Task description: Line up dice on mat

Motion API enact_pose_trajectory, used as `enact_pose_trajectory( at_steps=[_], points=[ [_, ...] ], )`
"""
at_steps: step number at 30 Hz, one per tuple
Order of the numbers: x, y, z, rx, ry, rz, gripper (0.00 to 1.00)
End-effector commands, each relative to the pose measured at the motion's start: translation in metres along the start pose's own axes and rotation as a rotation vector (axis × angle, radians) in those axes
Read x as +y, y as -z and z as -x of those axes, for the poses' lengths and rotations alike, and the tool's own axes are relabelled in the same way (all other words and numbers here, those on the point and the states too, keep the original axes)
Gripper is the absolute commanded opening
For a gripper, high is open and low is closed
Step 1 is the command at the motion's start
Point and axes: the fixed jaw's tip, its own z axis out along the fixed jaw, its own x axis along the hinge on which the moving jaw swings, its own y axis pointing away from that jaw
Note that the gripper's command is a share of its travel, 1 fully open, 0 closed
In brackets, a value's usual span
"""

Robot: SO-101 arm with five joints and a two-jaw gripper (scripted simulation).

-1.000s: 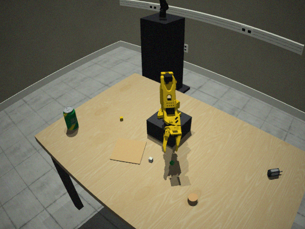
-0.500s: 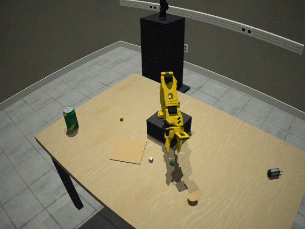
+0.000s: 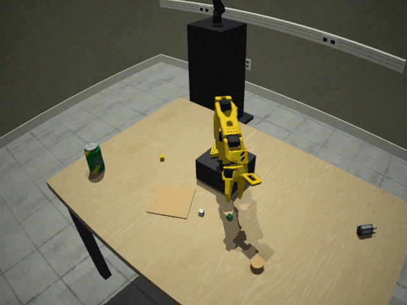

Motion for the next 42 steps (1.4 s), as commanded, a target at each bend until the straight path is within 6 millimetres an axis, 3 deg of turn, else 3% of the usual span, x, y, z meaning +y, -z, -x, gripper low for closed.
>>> enact_pose_trajectory(
  at_steps=[1,12,24,33,35,42],
  points=[
    [0.002,0.001,0.002,0.037,0.043,0.033,0.25],
    [0.002,0.009,0.003,0.077,0.124,0.070,0.25],
    [0.005,0.005,-0.001,0.101,0.126,0.089,0.25],
    [0.028,-0.023,-0.036,0.277,0.126,0.222,0.25],
    [0.028,-0.023,-0.036,0.277,0.126,0.222,0.25],
    [0.050,-0.039,-0.068,0.428,0.125,0.336,0.25]
  ],
)
